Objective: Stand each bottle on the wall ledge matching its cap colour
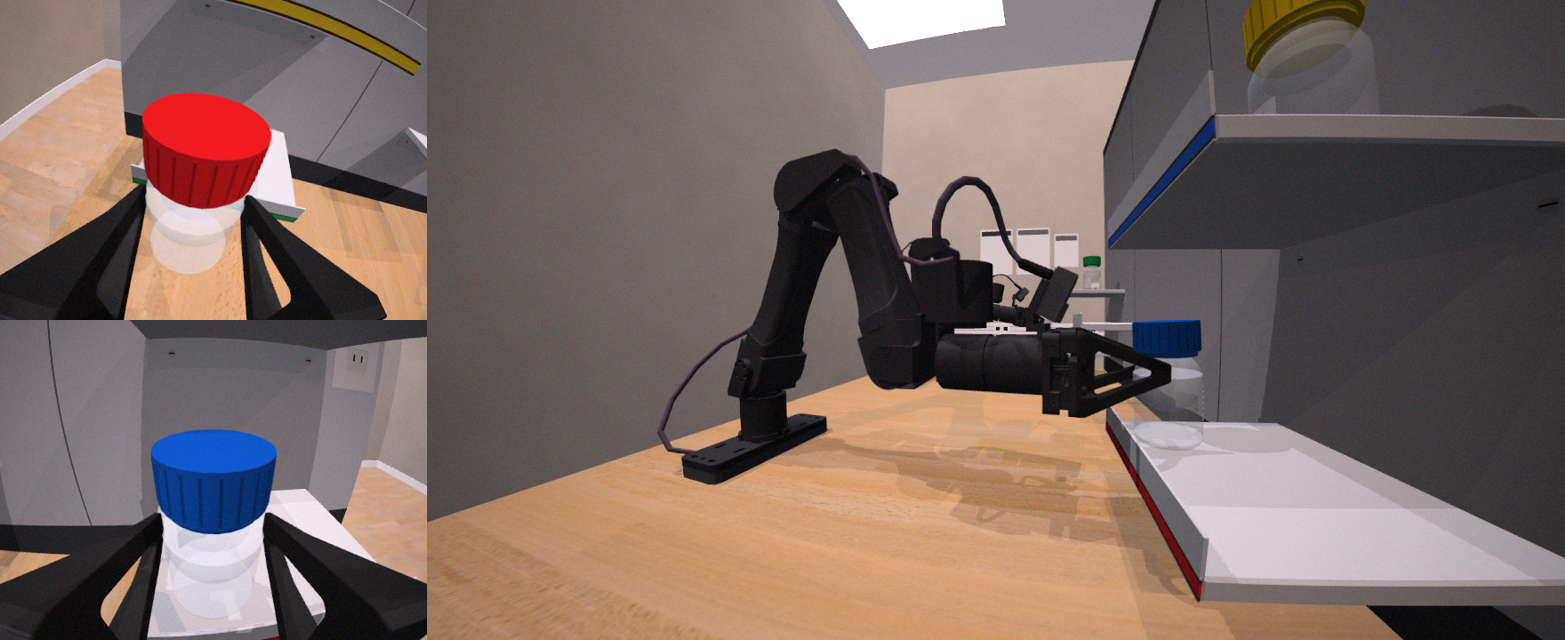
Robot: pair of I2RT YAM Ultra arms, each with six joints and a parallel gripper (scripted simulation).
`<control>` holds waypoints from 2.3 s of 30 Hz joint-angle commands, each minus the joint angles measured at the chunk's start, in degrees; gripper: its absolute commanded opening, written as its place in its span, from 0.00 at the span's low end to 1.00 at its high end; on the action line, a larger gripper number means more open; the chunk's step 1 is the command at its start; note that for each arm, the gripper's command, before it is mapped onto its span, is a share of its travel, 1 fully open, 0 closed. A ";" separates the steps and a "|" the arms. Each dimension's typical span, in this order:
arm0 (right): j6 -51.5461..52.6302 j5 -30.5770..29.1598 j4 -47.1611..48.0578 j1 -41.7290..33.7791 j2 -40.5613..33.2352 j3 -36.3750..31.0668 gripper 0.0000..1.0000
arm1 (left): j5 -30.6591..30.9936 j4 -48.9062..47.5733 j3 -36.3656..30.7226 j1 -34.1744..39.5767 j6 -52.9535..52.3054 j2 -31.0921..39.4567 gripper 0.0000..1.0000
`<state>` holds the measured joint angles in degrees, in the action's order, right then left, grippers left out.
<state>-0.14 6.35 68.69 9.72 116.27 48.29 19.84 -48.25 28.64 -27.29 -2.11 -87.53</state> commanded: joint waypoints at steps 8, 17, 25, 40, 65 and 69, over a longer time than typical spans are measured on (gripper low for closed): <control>0.17 1.69 -6.72 0.20 -6.57 1.51 0.49 | 1.17 -3.16 -0.93 -0.57 -0.52 2.55 0.50; 0.13 1.76 -15.72 0.53 -12.47 4.35 0.49 | 1.33 -3.42 -0.96 -0.53 -0.54 2.83 0.50; 0.13 1.73 -15.71 0.53 -12.42 4.47 0.49 | 0.90 -2.71 -0.36 -0.25 -0.19 2.35 0.50; 0.13 0.79 -13.26 1.16 -14.41 0.29 0.49 | 0.90 -2.71 -0.36 -0.25 -0.19 2.35 0.50; 0.44 2.71 -12.52 2.47 -22.65 -10.56 0.49 | 0.90 -2.71 -0.36 -0.25 -0.19 2.35 0.50; 0.44 3.01 -12.49 2.75 -24.55 -12.77 0.49 | 0.90 -2.71 -0.36 -0.25 -0.19 2.35 0.50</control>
<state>-0.12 8.60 54.00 11.77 94.61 36.45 20.47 -49.04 28.29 -27.40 -2.15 -86.56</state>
